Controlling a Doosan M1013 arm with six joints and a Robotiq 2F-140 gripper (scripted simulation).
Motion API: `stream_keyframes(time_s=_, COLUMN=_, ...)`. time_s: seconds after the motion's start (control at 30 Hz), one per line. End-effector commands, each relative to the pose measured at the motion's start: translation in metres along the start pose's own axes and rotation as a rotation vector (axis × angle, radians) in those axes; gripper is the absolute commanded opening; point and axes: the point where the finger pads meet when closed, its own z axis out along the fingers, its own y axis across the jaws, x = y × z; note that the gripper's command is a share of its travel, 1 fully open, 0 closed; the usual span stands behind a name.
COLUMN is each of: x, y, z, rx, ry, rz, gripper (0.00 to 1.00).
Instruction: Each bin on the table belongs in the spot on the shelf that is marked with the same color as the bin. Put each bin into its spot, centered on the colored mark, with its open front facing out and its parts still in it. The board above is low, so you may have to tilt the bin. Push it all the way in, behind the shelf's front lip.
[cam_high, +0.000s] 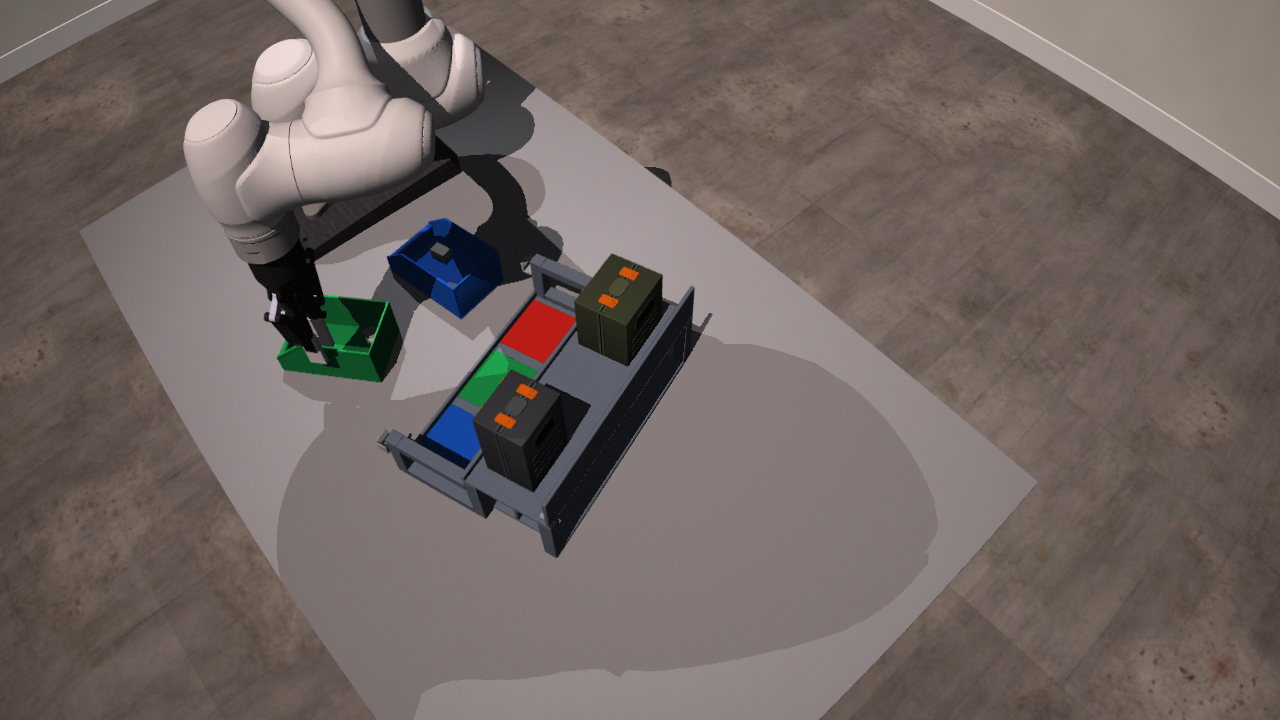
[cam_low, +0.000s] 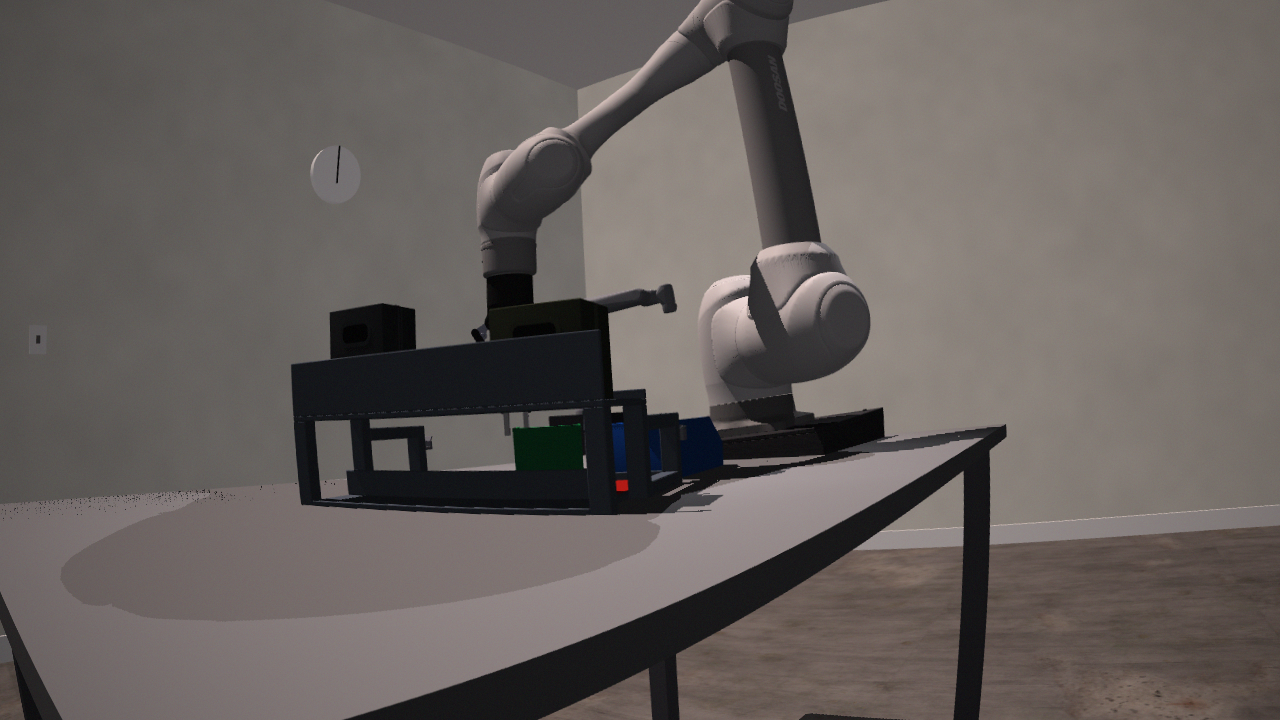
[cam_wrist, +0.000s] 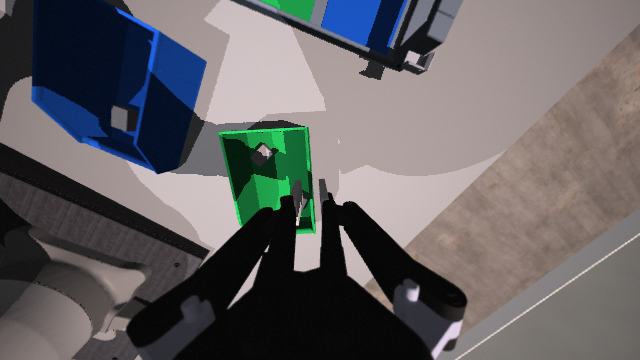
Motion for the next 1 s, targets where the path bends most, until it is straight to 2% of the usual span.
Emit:
stream_keyframes(time_s=0.0, x=0.000, y=0.000, z=0.003, rx=0.000, ry=0.000, rz=0.000, gripper=0.24)
stream_keyframes(time_s=0.53, x=0.000, y=0.000, z=0.017, rx=0.000, ry=0.000, rz=0.000, gripper=0.24)
stream_keyframes(time_s=0.97, x=0.000, y=0.000, z=0.020, rx=0.000, ry=0.000, rz=0.000, gripper=0.24)
